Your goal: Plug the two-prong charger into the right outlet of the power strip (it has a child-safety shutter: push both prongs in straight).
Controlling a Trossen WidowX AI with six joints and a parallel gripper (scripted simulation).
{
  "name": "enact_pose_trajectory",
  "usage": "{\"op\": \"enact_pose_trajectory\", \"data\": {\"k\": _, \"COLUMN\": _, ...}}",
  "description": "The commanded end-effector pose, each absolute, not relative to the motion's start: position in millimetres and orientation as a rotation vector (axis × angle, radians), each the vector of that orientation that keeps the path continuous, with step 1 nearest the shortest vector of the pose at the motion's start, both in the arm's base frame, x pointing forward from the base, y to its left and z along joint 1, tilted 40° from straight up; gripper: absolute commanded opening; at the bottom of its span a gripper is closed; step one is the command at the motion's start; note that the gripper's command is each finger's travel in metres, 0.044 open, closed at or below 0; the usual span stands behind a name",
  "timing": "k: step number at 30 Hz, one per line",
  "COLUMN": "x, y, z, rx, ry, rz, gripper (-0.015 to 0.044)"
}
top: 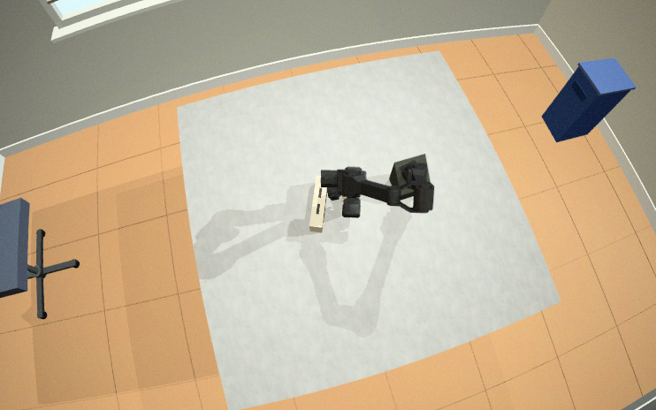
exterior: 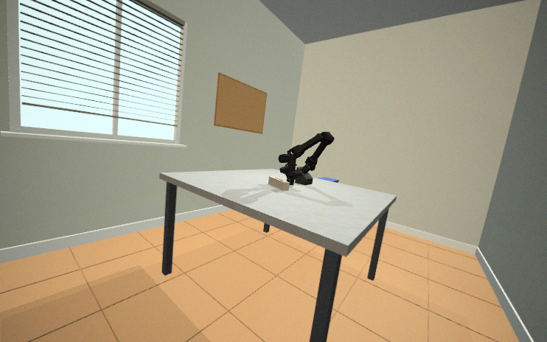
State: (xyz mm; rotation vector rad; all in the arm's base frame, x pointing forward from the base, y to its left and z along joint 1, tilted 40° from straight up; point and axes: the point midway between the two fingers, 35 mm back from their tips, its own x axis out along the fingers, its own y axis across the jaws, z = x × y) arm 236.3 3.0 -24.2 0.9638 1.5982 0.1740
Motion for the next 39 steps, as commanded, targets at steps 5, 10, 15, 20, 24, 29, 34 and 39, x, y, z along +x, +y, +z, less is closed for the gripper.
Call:
{"op": "enact_pose_trajectory", "data": {"k": 5, "x": 245, "y": -2, "z": -28, "rx": 0.981, "ry": 1.597, "rz": 0.163, "gripper": 0.0000}}
{"op": "enact_pose_trajectory", "data": {"k": 10, "x": 250, "y": -5, "z": -29, "rx": 0.984, "ry": 1.598, "rz": 0.161, "gripper": 0.0000}}
{"op": "enact_pose_trajectory", "data": {"k": 15, "x": 254, "y": -8, "z": -31, "rx": 0.986, "ry": 1.598, "rz": 0.158, "gripper": 0.0000}}
{"op": "enact_pose_trajectory", "data": {"k": 20, "x": 259, "y": -11, "z": -33, "rx": 0.989, "ry": 1.598, "rz": 0.156, "gripper": 0.0000}}
{"op": "enact_pose_trajectory", "data": {"k": 24, "x": 263, "y": -13, "z": -35, "rx": 0.992, "ry": 1.599, "rz": 0.154, "gripper": 0.0000}}
{"op": "enact_pose_trajectory", "data": {"k": 29, "x": 268, "y": -16, "z": -37, "rx": 0.995, "ry": 1.599, "rz": 0.151, "gripper": 0.0000}}
{"op": "enact_pose_trajectory", "data": {"k": 34, "x": 272, "y": -19, "z": -39, "rx": 0.997, "ry": 1.600, "rz": 0.148, "gripper": 0.0000}}
{"op": "enact_pose_trajectory", "data": {"k": 39, "x": 275, "y": -20, "z": -40, "rx": 0.999, "ry": 1.600, "rz": 0.147, "gripper": 0.0000}}
